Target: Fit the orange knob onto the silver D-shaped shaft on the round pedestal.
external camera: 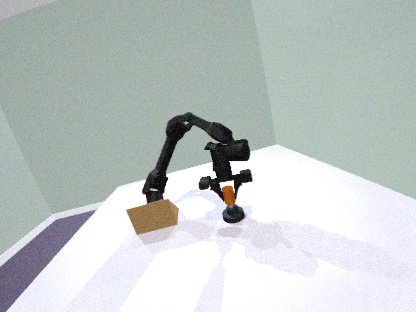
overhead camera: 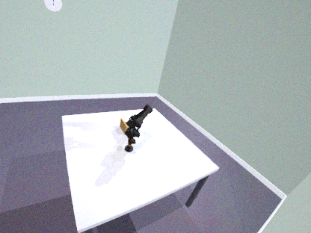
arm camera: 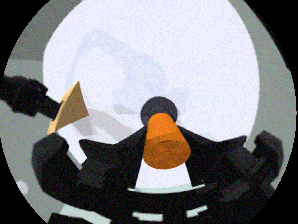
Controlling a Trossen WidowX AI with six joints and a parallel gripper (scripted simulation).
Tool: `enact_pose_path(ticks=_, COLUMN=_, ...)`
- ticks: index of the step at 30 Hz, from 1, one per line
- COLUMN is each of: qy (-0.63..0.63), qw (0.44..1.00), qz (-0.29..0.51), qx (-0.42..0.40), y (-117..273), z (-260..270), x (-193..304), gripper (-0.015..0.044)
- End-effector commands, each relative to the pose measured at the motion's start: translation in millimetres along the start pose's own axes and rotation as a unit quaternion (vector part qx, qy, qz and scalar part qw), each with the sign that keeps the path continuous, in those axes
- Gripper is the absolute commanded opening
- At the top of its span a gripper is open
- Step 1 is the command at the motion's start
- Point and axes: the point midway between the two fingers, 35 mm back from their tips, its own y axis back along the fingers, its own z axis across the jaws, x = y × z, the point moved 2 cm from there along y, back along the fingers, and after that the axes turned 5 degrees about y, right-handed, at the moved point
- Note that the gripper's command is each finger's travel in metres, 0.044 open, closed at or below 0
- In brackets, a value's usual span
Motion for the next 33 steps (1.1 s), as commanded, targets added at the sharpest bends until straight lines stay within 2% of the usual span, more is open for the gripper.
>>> enact_pose_path(ticks=1, qy=0.039, qw=0.999, qz=0.001, qx=0.002, y=2.7, z=-1.6, x=0.5, gripper=0.0000)
enact_pose_path(ticks=5, qy=0.100, qw=0.995, qz=0.001, qx=0.002, y=1.6, z=-1.6, x=0.8, gripper=0.0000)
enact_pose_path(ticks=33, qy=0.105, qw=0.994, qz=0.001, qx=0.002, y=2.5, z=-1.9, x=0.4, gripper=0.0000)
